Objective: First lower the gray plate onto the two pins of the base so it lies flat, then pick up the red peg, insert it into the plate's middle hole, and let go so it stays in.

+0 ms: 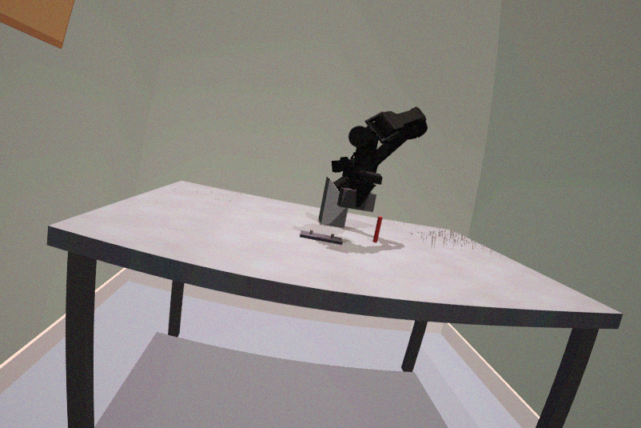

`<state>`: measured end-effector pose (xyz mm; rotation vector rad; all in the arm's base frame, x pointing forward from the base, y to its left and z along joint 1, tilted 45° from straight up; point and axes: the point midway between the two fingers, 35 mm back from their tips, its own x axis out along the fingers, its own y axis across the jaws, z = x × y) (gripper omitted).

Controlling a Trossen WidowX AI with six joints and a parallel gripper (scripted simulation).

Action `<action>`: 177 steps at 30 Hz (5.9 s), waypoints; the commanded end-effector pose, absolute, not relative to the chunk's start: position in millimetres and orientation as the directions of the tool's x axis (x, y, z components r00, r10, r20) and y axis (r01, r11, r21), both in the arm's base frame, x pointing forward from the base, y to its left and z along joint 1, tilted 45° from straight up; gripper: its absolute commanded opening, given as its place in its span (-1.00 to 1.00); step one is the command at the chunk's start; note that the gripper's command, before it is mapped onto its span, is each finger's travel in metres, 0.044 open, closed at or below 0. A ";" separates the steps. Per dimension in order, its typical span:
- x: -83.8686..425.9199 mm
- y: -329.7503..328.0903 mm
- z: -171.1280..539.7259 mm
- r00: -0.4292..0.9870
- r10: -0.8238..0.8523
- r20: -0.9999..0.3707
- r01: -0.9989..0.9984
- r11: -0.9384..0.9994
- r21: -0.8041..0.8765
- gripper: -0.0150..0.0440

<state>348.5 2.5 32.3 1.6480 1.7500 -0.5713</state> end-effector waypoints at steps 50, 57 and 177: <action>340.5 -17.9 -56.8 0.000 0.696 -0.718 0.999 -0.034 -0.033 -0.49; 338.9 -18.2 -58.2 0.000 0.696 -0.718 0.999 -0.034 -0.033 -0.49; 235.8 87.9 88.2 -0.005 0.700 -0.714 0.877 0.347 0.334 1.00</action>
